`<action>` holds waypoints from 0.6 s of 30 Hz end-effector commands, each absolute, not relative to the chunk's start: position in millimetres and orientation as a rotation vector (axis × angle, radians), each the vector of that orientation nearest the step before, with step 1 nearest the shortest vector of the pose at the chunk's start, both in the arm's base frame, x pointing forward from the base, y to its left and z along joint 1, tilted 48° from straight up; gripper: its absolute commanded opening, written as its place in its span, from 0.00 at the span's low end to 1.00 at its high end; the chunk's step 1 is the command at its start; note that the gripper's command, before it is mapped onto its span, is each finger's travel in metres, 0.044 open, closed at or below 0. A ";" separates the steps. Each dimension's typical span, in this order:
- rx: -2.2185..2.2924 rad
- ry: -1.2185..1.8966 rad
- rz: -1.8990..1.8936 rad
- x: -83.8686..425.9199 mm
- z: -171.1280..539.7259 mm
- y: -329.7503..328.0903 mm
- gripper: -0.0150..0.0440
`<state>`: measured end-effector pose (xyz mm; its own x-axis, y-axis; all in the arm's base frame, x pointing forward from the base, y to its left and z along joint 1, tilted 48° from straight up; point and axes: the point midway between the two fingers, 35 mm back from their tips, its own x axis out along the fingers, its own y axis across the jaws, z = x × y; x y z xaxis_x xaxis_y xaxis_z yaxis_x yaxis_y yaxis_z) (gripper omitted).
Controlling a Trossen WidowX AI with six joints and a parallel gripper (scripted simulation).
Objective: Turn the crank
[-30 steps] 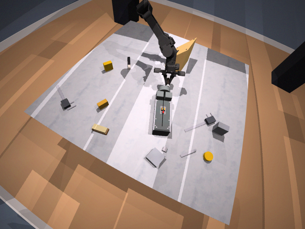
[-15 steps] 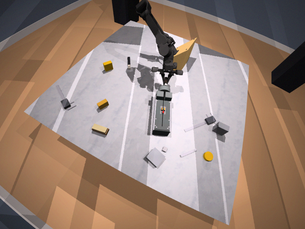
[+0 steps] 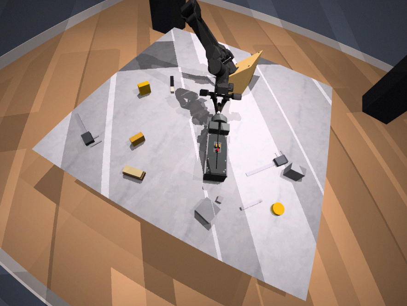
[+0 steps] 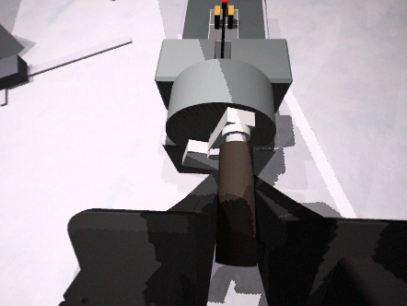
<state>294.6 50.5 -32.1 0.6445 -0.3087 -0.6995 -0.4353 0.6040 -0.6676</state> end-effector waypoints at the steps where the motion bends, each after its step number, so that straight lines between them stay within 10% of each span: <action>1: -0.948 0.897 0.061 298.4 -27.7 43.0 0.25; 18: -0.950 0.897 0.060 303.5 -30.3 23.7 0.25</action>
